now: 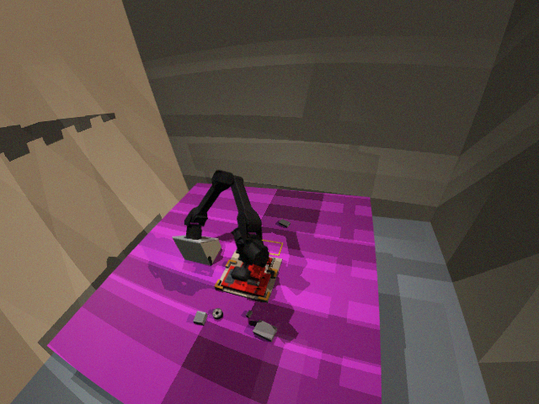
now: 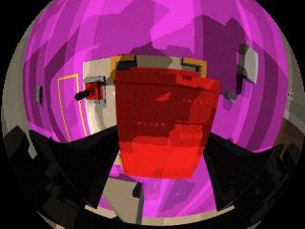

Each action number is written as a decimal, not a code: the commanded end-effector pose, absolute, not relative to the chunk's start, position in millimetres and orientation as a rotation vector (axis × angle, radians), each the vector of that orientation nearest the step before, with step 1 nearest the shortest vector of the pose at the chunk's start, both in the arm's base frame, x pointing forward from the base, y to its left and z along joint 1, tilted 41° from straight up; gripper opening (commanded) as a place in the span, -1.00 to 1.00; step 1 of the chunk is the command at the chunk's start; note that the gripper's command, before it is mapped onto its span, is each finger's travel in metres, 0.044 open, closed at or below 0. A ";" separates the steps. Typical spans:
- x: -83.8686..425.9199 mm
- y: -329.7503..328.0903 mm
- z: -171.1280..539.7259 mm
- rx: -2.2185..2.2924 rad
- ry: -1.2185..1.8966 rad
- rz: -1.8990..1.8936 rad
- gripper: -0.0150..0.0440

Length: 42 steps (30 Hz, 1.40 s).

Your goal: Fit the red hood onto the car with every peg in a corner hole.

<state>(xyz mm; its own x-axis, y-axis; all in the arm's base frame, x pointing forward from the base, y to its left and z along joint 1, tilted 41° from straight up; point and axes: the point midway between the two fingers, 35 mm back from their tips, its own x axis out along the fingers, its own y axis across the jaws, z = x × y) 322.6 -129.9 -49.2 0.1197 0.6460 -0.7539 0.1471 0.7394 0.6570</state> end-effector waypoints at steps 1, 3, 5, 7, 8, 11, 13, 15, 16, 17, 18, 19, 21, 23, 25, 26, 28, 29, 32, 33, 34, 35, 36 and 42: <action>322.9 -128.5 -50.5 0.680 1.425 0.422 -0.49; 324.3 -124.3 -54.7 0.680 1.425 0.422 -0.49; 325.0 -118.8 -61.8 0.681 1.425 0.422 -0.49; 325.1 -112.7 -70.5 0.681 1.425 0.422 -0.49; 325.1 -109.1 -75.5 0.681 1.425 0.422 -0.49; 324.5 -99.9 -87.8 0.681 1.424 0.423 -0.49; 324.5 -99.3 -88.7 0.682 1.424 0.423 -0.49; 324.5 -99.1 -88.6 0.682 1.424 0.423 -0.49; 324.5 -99.0 -88.5 0.682 1.424 0.423 -0.49; 324.5 -99.0 -88.5 0.682 1.424 0.423 -0.49; 324.5 -99.0 -88.5 0.682 1.424 0.423 -0.49; 324.5 -99.0 -88.5 0.682 1.424 0.423 -0.49; 324.8 -98.8 -88.2 0.682 1.424 0.423 -0.49; 324.8 -98.8 -88.2 0.682 1.424 0.423 -0.49; 324.7 -99.1 -88.5 0.682 1.424 0.423 -0.49; 324.7 -99.1 -88.5 0.682 1.424 0.423 -0.49; 324.7 -99.1 -88.5 0.682 1.424 0.423 -0.49; 324.7 -99.1 -88.5 0.682 1.424 0.423 -0.49; 324.7 -99.1 -88.5 0.682 1.424 0.423 -0.49; 324.7 -99.1 -88.5 0.682 1.424 0.423 -0.49; 324.7 -99.1 -88.5 0.682 1.424 0.423 -0.49; 324.7 -99.1 -88.5 0.682 1.424 0.423 -0.49; 324.7 -99.1 -88.5 0.682 1.424 0.423 -0.49; 324.7 -99.1 -88.5 0.682 1.424 0.423 -0.49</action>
